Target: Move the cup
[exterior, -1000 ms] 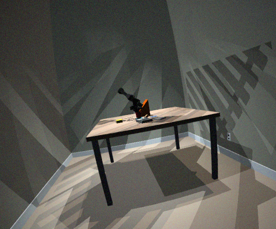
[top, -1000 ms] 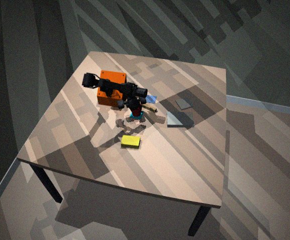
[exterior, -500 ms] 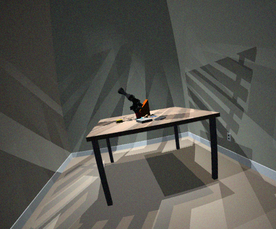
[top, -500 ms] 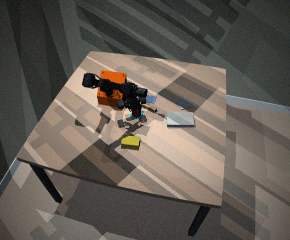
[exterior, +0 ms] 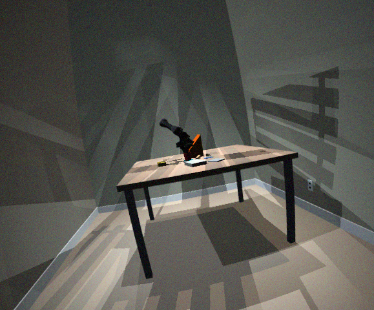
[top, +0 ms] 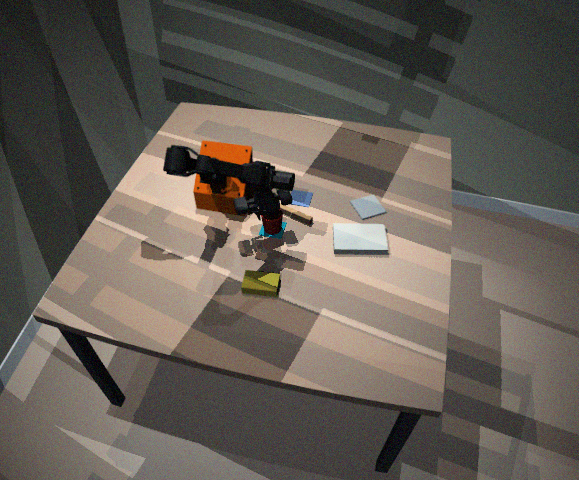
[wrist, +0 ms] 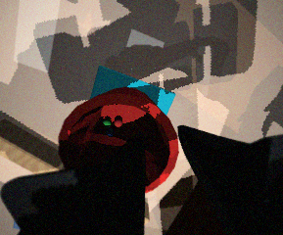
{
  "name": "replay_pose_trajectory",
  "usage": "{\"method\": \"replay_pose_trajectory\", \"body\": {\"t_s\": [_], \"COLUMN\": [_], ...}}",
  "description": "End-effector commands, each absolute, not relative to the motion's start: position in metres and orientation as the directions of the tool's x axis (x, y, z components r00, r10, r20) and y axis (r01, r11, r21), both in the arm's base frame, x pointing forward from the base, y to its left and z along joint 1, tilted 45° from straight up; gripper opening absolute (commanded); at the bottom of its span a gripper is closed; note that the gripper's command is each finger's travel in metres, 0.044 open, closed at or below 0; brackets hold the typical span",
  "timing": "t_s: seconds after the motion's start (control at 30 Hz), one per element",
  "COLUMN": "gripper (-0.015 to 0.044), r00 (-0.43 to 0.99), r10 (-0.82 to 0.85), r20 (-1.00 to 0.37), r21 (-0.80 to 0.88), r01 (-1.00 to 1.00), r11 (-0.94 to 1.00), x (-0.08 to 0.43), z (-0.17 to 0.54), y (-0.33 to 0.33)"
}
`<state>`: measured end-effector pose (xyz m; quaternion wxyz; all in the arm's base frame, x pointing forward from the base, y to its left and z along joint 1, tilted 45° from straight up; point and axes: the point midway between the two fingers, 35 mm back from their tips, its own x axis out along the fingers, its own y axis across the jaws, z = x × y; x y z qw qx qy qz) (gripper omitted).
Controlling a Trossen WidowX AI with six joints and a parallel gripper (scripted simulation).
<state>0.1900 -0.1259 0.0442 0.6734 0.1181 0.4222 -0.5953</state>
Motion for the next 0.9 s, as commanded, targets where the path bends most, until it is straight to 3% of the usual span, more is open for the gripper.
{"method": "replay_pose_trajectory", "body": {"t_s": [0.0, 0.87], "gripper": [0.0128, 0.0128], "r00": [-0.062, -0.066], "r10": [-0.701, -0.702], "r20": [-0.711, -0.709], "r21": [-0.337, -0.343], "r01": [0.905, 0.902], "r11": [0.261, 0.261], "x": [0.192, 0.193], "z": [0.048, 0.065], "y": [-0.123, -0.103]}}
